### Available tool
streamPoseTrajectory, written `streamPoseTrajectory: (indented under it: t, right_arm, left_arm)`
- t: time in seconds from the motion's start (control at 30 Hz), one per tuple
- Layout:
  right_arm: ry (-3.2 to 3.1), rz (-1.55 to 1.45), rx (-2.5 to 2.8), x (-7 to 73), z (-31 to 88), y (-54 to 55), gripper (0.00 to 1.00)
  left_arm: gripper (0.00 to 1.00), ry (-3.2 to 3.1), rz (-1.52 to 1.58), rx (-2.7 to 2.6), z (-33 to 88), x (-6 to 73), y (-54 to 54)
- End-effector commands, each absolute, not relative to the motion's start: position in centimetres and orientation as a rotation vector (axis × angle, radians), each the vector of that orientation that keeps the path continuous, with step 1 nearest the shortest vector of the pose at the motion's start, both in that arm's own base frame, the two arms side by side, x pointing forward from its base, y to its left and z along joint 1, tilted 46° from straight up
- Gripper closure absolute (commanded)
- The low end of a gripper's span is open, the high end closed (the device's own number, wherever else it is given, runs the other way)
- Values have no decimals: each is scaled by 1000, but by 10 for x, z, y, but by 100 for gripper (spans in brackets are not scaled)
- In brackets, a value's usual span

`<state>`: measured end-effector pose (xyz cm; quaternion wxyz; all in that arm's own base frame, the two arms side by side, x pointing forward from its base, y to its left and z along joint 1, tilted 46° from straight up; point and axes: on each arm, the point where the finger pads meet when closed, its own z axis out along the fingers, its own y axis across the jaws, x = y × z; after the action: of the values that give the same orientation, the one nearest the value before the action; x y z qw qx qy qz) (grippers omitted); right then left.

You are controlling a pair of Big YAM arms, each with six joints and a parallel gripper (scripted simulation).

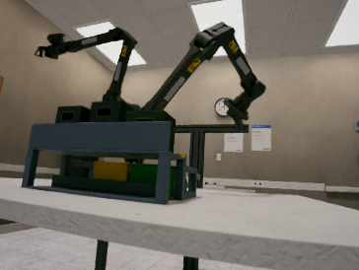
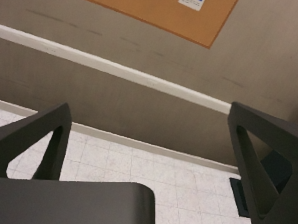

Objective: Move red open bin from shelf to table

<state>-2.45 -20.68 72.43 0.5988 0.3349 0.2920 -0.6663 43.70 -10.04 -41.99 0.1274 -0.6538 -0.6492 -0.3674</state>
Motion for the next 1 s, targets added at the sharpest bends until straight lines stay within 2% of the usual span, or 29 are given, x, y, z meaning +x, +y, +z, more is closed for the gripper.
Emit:
streamPoseTrajectory:
  t: [0.0,0.97]
  right_arm:
    - [642,-1581,730,-23,751,-178,0]
    - [642,-1581,730,-23,751,-178,0]
  left_arm:
    - [100,-1880,-1090,-1936,-420,431,-117]
    - [100,-1875,-1087,-1940,-421,429,-118]
